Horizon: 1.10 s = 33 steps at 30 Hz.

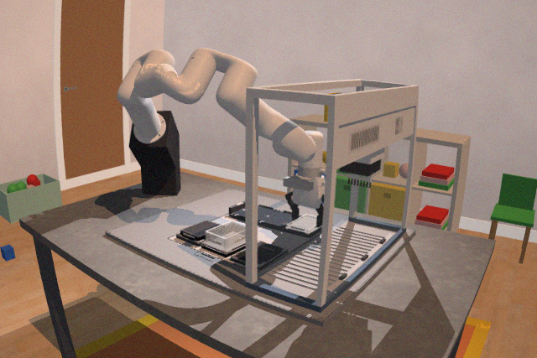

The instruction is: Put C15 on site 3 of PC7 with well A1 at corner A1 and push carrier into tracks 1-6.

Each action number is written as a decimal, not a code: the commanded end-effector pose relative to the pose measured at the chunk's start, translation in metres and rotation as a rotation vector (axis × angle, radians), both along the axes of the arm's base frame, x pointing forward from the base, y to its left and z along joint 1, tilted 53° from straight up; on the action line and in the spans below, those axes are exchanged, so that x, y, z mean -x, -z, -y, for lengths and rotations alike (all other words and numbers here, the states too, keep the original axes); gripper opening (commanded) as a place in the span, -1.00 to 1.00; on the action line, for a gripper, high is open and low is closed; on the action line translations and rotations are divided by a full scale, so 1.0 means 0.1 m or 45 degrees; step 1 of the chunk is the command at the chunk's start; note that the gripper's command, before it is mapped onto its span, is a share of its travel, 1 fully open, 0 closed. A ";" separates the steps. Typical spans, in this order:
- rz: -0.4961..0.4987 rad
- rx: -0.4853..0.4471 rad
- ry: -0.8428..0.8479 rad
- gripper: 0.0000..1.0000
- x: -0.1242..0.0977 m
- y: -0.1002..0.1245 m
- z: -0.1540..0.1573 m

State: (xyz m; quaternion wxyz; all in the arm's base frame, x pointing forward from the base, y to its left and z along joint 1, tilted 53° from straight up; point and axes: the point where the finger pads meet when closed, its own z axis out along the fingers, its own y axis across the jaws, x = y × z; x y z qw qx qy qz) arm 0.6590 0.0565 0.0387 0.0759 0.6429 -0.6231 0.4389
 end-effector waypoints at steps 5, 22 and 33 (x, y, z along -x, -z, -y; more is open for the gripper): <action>0.003 -0.001 -0.003 1.00 -0.01 -0.01 -0.01; 0.003 -0.002 -0.003 1.00 -0.01 -0.01 -0.01; 0.003 -0.002 -0.003 1.00 0.01 -0.03 -0.04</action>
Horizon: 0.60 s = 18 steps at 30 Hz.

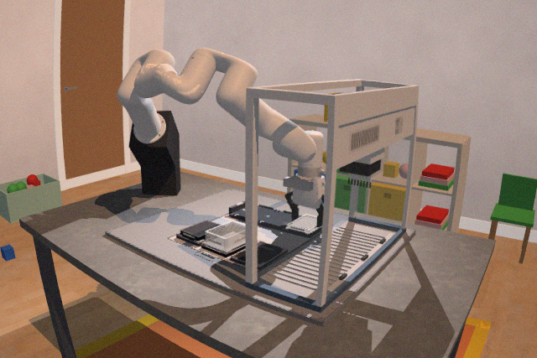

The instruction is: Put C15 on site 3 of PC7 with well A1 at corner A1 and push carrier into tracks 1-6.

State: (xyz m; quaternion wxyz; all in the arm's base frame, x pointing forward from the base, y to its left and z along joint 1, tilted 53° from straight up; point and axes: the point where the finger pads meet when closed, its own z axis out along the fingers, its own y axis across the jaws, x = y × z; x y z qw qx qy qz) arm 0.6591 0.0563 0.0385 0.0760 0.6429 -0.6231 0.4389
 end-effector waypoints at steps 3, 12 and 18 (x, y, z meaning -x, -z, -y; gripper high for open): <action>0.003 -0.002 -0.003 1.00 0.02 -0.04 -0.05; 0.003 -0.002 -0.003 1.00 0.09 -0.13 -0.15; 0.003 -0.002 -0.003 1.00 0.13 -0.18 -0.20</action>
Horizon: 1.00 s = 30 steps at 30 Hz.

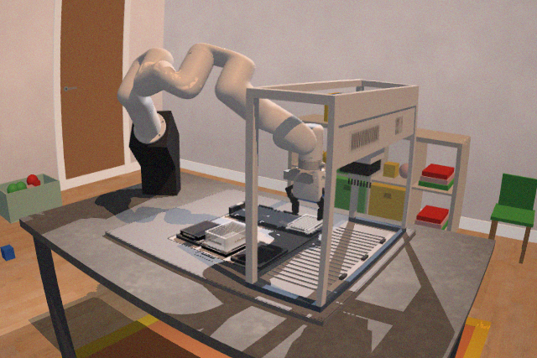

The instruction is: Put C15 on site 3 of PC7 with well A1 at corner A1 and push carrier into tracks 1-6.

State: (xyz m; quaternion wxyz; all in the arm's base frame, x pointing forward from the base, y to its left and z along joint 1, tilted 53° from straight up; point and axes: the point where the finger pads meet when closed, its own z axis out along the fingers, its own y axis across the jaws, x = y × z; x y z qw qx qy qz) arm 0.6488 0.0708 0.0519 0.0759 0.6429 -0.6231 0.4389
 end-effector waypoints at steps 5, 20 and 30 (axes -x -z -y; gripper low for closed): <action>0.003 -0.002 -0.003 1.00 0.05 -0.09 -0.10; 0.003 -0.002 -0.003 1.00 0.16 -0.22 -0.24; 0.003 -0.002 -0.003 1.00 0.24 -0.32 -0.34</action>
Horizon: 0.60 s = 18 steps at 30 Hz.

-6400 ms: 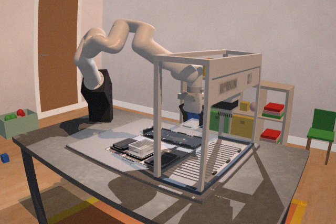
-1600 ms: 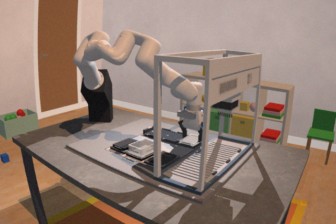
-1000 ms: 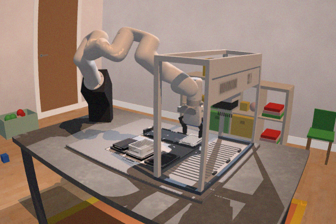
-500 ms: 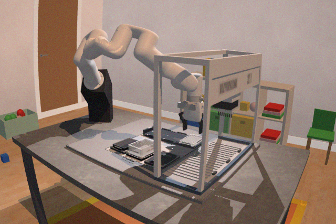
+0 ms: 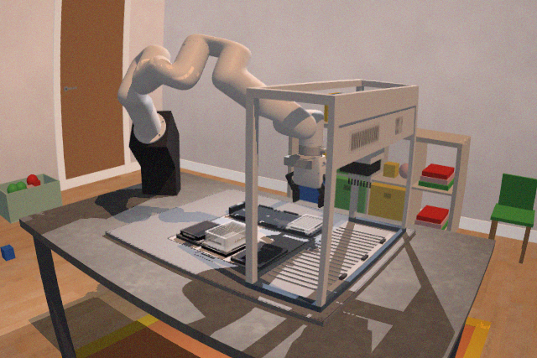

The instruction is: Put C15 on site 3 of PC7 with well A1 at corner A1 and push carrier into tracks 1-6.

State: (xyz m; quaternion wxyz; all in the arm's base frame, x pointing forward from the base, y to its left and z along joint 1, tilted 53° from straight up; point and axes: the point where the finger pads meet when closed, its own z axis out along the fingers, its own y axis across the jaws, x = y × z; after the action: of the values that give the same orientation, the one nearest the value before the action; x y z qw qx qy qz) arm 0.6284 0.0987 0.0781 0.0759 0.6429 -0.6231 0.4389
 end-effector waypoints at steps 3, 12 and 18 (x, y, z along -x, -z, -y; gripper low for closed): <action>0.003 -0.002 -0.003 1.00 0.05 -0.09 -0.10; 0.003 -0.002 -0.003 1.00 0.11 -0.16 -0.17; 0.003 -0.002 -0.003 1.00 0.16 -0.22 -0.24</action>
State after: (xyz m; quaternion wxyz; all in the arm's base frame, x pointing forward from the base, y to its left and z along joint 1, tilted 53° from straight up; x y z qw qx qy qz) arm 0.6158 0.1159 0.0942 0.0759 0.6430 -0.6231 0.4389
